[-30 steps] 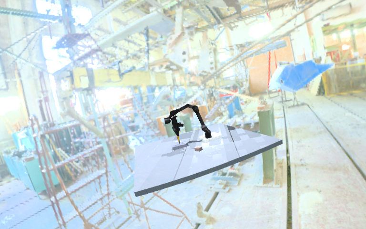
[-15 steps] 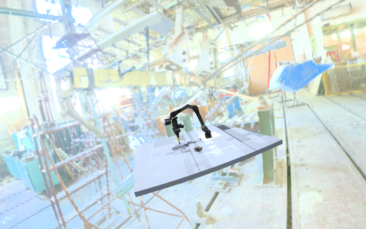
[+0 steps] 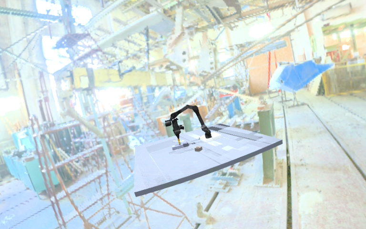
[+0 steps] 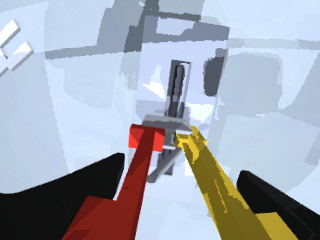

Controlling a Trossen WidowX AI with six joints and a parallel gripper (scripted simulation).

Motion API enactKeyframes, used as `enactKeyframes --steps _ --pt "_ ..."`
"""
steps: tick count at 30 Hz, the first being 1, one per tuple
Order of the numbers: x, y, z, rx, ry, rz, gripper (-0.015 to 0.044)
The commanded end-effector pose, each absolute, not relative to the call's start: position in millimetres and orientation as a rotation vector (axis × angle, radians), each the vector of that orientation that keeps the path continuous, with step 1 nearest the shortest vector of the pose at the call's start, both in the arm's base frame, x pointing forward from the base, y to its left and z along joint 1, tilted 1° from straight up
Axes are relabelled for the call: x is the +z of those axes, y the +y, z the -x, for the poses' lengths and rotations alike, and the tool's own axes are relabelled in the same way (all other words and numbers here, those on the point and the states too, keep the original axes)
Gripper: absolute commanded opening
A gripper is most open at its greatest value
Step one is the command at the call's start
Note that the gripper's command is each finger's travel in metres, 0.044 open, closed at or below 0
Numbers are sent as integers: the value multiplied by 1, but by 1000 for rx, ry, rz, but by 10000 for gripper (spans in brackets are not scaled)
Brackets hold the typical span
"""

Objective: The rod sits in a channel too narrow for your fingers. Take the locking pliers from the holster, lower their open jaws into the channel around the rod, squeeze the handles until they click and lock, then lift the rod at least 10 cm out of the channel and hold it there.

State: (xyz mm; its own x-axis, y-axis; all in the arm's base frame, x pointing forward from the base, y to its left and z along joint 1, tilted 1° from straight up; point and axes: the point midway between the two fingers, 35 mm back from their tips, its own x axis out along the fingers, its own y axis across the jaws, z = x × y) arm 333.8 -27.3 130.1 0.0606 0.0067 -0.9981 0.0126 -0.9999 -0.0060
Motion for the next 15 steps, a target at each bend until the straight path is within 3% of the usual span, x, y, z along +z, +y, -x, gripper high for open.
enactKeyframes --steps 1,15 --pt "126 -27 -334 -2152 25 -2289 316" --pt "122 -27 -334 -2152 25 -2289 302"
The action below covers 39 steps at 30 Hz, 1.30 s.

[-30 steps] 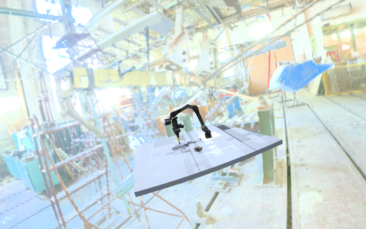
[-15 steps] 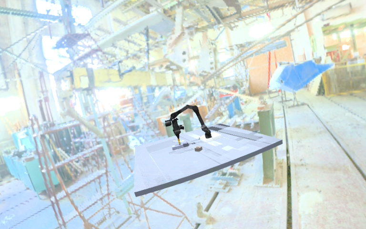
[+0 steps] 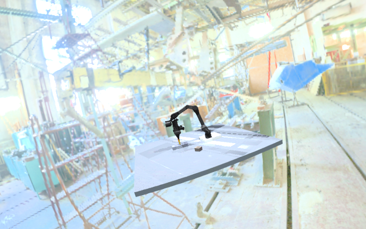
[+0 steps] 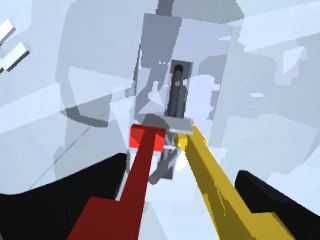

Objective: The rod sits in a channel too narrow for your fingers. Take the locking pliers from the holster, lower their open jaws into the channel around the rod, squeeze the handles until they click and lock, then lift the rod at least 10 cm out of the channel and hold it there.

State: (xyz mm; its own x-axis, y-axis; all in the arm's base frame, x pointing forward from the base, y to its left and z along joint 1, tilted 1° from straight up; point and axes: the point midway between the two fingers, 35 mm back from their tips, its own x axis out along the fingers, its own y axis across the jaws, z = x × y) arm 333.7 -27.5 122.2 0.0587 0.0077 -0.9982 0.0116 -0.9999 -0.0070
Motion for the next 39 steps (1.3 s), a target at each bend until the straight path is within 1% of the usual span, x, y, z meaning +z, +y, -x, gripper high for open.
enactKeyframes --steps 1,39 --pt "122 -28 -334 -2152 25 -2289 300" --pt "122 -32 -334 -2152 24 -2289 250"
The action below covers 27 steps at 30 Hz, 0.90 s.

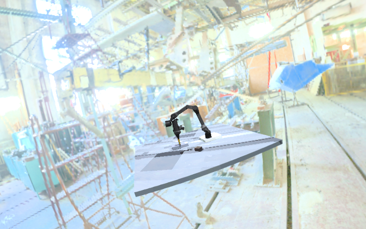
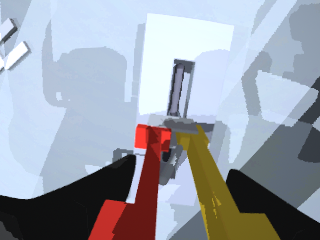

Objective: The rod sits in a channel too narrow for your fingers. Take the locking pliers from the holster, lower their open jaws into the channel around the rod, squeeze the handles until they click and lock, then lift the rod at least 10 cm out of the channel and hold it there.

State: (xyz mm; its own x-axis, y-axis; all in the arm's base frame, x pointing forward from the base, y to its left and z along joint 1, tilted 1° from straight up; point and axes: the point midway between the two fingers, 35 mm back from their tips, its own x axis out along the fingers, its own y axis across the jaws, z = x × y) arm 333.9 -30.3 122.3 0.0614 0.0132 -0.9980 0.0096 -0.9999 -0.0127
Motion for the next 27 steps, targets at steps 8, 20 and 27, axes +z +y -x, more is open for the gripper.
enactKeyframes --steps 8,20,27 --pt "122 -33 -334 2152 -24 2289 239" --pt "122 -34 -334 2152 -24 2289 223" --pt "122 -34 -334 2152 -24 2289 221"
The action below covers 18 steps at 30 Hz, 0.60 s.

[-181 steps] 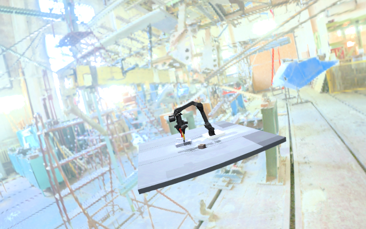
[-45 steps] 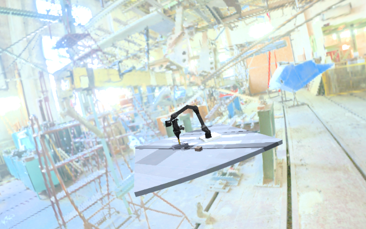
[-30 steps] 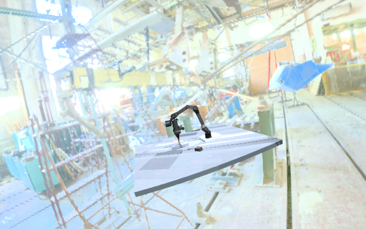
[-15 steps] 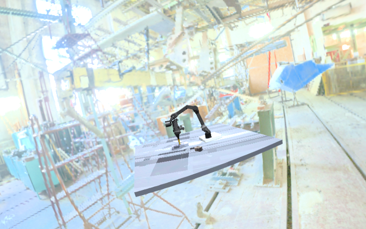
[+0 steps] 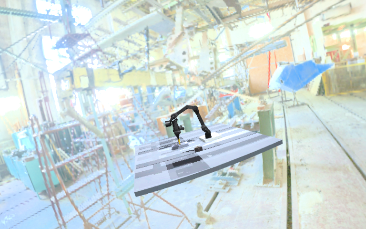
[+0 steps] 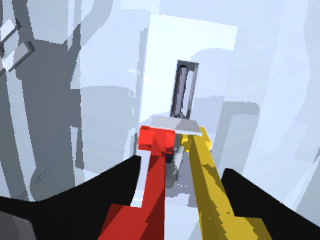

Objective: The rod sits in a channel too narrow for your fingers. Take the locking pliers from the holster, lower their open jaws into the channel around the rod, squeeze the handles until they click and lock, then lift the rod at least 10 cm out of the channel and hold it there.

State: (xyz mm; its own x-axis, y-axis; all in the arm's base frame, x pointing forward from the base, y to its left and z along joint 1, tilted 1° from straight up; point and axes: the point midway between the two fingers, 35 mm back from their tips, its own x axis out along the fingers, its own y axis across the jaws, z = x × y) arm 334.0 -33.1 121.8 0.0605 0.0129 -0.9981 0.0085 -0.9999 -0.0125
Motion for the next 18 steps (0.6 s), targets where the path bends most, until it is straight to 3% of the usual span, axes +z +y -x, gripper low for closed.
enactKeyframes --steps 1,7,12,18 --pt "122 -34 -334 2152 -24 2289 221" --pt "122 -34 -334 2152 -24 2289 221" --pt "122 -34 -334 2152 -24 2289 101" --pt "122 -34 -334 2152 -24 2289 101"
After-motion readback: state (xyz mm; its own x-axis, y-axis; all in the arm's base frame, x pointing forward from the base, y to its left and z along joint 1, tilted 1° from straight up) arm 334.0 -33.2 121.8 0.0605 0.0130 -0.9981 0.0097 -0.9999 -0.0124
